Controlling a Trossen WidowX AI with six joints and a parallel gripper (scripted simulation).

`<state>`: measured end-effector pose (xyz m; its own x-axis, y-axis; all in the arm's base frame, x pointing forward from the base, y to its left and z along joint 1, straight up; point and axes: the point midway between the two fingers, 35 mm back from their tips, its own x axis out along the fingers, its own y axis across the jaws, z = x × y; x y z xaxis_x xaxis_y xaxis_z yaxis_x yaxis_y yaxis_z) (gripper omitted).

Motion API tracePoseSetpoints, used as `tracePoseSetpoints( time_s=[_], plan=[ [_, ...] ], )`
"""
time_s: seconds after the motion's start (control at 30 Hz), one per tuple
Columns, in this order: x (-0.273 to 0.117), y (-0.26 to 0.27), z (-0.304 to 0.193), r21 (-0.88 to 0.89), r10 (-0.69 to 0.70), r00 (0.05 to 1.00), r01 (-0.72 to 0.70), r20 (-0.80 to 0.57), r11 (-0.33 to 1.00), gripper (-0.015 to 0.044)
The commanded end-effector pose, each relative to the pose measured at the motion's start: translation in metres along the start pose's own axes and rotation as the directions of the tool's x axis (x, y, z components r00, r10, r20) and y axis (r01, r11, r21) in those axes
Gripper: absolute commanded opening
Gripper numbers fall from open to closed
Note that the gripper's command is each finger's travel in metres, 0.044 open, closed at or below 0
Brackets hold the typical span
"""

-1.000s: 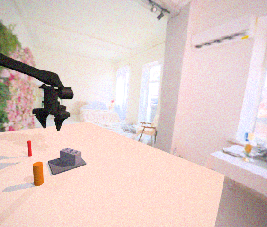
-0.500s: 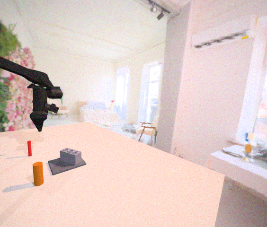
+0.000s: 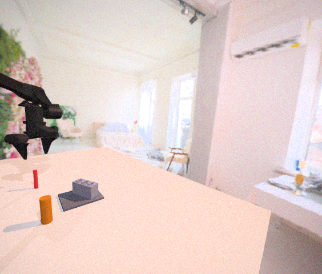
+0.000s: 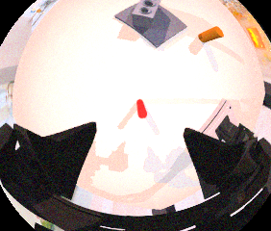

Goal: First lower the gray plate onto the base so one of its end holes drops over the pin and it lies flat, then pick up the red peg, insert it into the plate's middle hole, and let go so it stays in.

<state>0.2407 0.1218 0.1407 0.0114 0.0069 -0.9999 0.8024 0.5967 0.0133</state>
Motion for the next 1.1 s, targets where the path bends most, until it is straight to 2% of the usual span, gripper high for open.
tracePoseSetpoints(
  time_s=[0.0,0.2,0.37,1.07],
  plan=[
    [0.000,-0.007,-0.007,0.126,0.009,1.000,-0.009,0.000,0.992,0.0440],
    [0.000,-0.005,-0.007,0.126,0.009,1.000,-0.009,0.000,0.992,0.0440],
    [0.029,-0.005,-0.007,0.126,0.009,1.000,-0.009,0.000,0.992,0.0440],
    [0.058,-0.004,-0.006,0.126,0.009,1.000,-0.009,0.000,0.992,0.0440]
  ],
)
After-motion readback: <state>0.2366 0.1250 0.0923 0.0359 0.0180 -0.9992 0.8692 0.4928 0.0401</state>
